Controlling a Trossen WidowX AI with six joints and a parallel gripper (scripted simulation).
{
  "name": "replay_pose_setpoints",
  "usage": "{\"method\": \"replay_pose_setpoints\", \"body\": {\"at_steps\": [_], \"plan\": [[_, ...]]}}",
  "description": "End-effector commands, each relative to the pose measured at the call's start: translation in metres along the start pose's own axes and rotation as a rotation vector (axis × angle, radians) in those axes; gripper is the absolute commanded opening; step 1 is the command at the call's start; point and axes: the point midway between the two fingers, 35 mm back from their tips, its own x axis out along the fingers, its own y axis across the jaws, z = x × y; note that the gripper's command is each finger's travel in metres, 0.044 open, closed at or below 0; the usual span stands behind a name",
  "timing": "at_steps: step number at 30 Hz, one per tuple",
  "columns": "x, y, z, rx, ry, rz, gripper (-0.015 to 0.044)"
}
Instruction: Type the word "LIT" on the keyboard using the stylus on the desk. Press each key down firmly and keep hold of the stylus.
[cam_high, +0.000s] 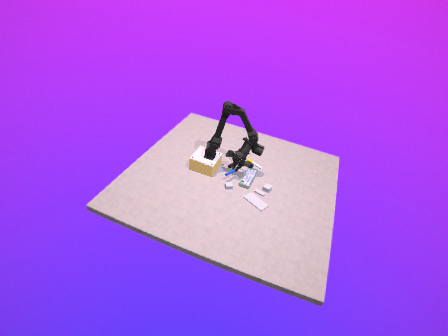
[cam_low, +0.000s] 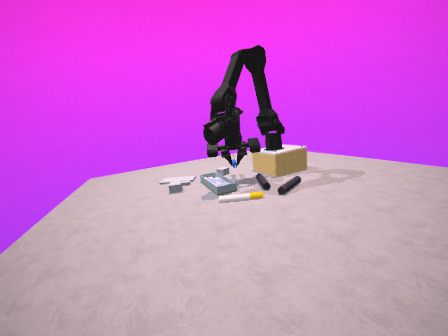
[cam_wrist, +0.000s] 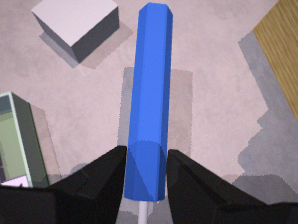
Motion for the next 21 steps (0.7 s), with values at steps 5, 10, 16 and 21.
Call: {"method": "replay_pose_setpoints", "body": {"at_steps": [5,10,16,21], "plan": [[0.008,0.006,0.013,-0.074,0.058,0.007,0.0000],[0.015,0.010,0.025,-0.140,0.105,0.027,0.0000],[0.024,0.015,0.039,-0.217,0.148,0.066,0.0000],[0.031,0.017,0.052,-0.281,0.171,0.108,0.0000]]}}
